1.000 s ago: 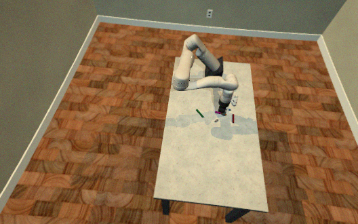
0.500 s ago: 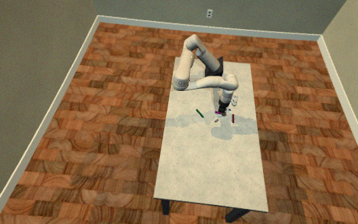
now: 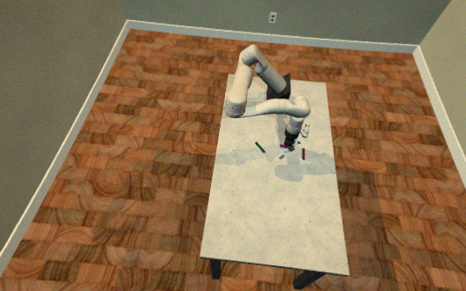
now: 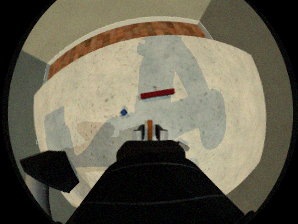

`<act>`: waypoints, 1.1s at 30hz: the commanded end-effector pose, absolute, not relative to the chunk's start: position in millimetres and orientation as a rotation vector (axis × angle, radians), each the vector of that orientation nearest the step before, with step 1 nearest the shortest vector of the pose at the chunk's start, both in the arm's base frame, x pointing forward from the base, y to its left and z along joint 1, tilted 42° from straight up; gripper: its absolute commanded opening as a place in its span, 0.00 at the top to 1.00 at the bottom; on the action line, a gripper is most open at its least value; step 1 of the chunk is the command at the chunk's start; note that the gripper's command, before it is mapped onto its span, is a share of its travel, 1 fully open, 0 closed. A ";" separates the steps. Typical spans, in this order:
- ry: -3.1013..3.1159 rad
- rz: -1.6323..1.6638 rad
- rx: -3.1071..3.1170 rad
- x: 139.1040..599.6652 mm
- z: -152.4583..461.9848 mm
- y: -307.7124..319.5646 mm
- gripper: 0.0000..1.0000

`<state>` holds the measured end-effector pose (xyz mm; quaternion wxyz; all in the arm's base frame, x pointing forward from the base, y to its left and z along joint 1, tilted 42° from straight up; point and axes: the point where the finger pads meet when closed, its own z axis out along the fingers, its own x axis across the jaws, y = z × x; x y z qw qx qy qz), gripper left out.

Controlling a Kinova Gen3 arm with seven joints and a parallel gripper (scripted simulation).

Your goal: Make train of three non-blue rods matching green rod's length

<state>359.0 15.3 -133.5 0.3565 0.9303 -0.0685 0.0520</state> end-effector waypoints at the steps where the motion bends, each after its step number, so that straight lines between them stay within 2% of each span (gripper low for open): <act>1: -0.176 0.137 2.404 359.5 -132.0 17.1 0.46; 22: -0.176 0.137 2.404 355.5 -72.6 70.8 0.46; 31: -0.176 0.137 2.404 355.1 -66.5 76.3 0.46; 32: -0.176 0.137 2.404 355.1 -66.5 76.3 0.00; 33: -0.176 0.137 2.404 355.1 -66.5 76.3 0.00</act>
